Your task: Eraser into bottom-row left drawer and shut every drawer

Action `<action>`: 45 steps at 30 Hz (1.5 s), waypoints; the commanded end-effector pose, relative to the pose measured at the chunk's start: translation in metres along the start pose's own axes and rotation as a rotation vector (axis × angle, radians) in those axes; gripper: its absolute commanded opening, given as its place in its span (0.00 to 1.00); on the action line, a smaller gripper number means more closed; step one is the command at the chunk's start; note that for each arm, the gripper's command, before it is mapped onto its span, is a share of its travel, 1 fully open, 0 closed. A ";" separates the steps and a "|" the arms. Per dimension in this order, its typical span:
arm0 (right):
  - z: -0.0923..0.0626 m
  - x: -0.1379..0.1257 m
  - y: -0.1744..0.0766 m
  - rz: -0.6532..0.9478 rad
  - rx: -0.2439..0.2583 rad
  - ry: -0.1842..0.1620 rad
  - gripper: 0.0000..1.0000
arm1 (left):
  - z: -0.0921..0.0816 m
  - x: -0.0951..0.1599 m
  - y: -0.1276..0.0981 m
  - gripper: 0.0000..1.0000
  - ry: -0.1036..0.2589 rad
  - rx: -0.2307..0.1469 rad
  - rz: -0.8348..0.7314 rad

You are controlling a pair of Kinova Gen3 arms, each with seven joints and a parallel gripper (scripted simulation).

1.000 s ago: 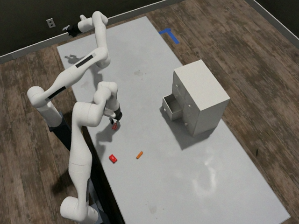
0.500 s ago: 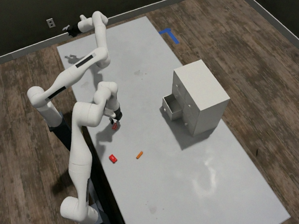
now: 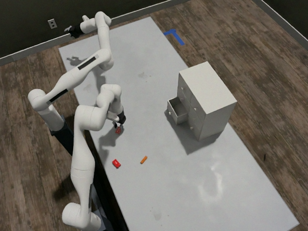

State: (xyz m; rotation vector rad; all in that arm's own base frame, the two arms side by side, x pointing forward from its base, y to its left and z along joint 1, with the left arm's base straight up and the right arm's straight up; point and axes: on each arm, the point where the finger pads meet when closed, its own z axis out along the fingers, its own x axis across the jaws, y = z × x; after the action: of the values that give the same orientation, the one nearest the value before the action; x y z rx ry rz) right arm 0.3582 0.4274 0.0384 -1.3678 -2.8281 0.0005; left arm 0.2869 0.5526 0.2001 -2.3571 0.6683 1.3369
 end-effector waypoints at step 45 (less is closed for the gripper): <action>0.019 0.000 0.001 0.000 -0.002 0.000 0.75 | -0.001 -0.001 0.000 1.00 0.000 0.001 -0.002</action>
State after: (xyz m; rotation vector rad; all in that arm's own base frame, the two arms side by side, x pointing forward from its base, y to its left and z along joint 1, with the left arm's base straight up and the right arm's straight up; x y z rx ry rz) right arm 0.3582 0.4273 0.0184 -1.3678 -2.8281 0.0005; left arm 0.2869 0.5526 0.2001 -2.3571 0.6683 1.3369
